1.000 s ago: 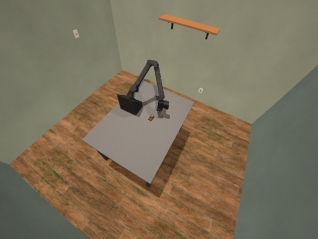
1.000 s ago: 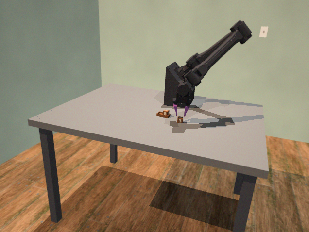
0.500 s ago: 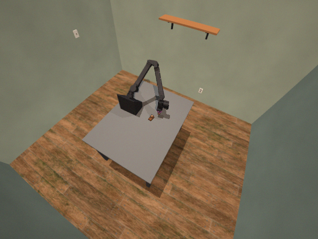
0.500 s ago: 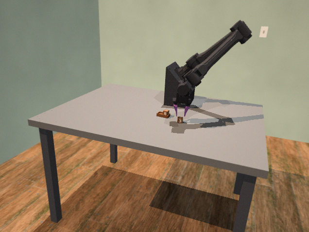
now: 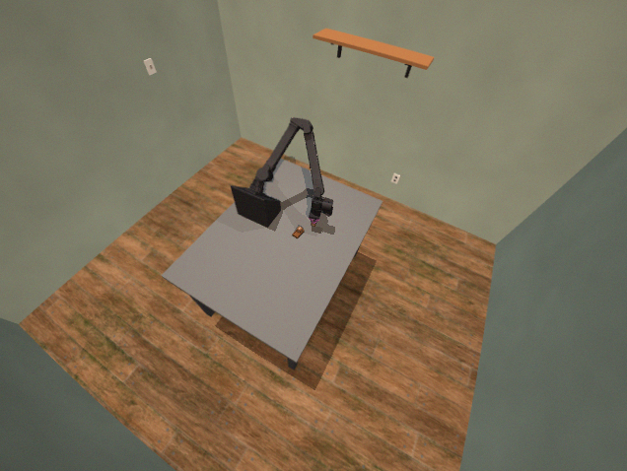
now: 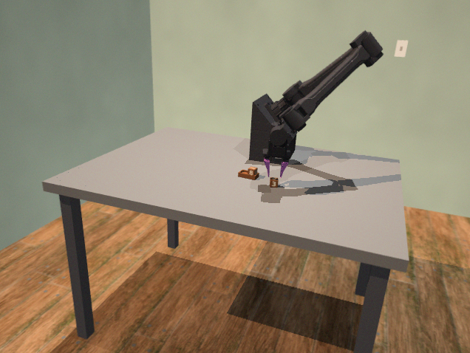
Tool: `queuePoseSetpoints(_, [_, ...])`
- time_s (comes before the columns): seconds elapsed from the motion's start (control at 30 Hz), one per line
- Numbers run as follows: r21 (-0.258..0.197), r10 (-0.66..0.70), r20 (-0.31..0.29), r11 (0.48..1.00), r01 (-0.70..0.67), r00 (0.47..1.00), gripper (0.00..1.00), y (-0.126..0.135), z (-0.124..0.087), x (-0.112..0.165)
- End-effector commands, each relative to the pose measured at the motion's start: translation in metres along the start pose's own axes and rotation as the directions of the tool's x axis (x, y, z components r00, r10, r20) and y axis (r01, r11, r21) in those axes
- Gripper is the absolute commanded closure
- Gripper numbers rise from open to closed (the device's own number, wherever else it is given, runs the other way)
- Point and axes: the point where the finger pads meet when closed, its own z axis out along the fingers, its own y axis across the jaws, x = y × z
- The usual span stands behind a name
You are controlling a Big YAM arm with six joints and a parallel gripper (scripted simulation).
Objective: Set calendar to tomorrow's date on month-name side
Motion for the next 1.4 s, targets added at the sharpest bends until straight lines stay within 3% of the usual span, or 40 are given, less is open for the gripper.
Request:
queuePoseSetpoints(0.0, [0.002,-0.006,0.003,1.0,0.006,1.0,0.55,0.003,0.0014,0.0017])
queuePoseSetpoints(1.37, [0.003,-0.018,0.017,1.0,0.018,1.0,0.55,0.005,-0.0032,0.0007])
